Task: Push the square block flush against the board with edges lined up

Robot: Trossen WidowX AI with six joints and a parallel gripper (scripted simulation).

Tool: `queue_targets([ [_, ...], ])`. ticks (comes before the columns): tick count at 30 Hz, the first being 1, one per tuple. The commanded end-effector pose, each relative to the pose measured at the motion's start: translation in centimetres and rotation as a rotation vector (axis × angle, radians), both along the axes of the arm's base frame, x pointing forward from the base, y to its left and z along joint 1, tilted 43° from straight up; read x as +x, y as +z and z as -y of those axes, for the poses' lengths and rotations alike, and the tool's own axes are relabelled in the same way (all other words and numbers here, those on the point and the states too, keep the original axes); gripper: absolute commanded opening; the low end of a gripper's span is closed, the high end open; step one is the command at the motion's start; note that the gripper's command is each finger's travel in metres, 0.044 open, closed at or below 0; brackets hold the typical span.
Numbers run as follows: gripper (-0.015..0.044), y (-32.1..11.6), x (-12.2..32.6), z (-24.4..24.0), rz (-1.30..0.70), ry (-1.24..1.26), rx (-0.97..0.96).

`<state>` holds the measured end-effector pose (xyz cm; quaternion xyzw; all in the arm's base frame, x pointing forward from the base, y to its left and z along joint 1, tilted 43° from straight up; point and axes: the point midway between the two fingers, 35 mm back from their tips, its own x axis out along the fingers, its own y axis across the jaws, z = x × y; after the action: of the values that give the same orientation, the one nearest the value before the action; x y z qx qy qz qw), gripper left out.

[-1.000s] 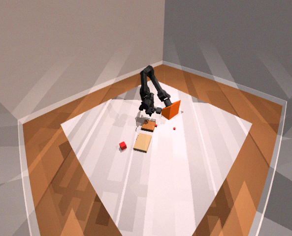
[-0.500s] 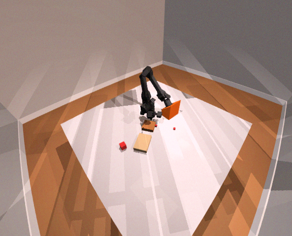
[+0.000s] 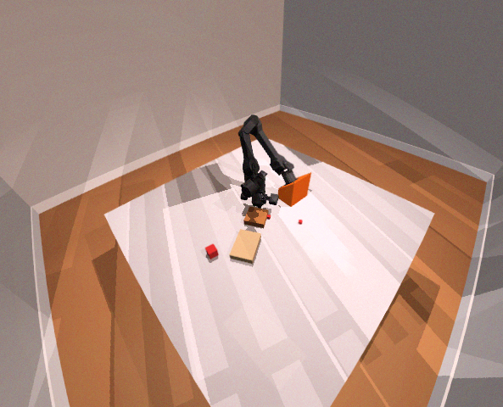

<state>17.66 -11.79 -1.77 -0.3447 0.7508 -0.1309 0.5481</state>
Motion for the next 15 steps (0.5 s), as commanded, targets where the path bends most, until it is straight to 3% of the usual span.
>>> queue_targets([
  [1,0.0,-0.1,0.5,0.0,0.004,-0.002,-0.003],
  [15,0.0,-0.6,1.9,-0.3,0.005,-0.002,-0.002],
])
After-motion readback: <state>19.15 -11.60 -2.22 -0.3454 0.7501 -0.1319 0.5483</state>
